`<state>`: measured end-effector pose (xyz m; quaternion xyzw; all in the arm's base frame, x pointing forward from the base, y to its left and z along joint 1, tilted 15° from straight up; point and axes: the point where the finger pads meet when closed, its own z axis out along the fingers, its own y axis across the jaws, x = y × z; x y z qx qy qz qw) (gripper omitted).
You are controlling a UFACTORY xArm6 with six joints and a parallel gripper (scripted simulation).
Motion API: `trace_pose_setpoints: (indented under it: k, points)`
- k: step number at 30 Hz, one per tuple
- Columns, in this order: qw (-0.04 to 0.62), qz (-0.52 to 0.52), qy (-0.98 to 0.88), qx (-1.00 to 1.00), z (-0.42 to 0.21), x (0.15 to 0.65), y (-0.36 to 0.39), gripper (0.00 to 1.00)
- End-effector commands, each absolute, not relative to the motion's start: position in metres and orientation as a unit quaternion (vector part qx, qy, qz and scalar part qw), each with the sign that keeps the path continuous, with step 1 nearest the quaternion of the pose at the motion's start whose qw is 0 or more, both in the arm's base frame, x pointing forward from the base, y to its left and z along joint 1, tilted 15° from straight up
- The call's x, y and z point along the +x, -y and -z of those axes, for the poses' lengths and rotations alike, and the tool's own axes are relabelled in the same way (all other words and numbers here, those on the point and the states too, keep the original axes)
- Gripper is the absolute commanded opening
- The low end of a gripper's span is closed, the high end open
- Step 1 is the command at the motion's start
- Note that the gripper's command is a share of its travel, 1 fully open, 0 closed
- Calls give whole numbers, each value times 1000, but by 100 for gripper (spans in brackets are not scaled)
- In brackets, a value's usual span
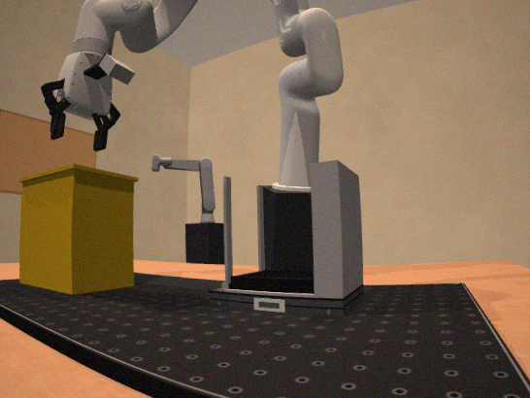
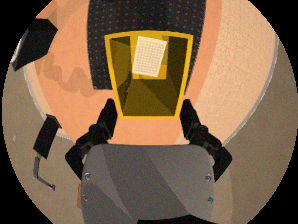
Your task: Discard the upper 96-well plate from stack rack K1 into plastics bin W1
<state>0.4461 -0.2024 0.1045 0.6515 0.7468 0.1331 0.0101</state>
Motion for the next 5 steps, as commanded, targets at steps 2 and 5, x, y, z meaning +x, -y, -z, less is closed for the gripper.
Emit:
trace_pose_setpoints:
  k: [2,5]
  points:
    - [12,-133,-747,651,-106,447,203,100]
    - [12,-133,-747,651,-106,447,203,100]
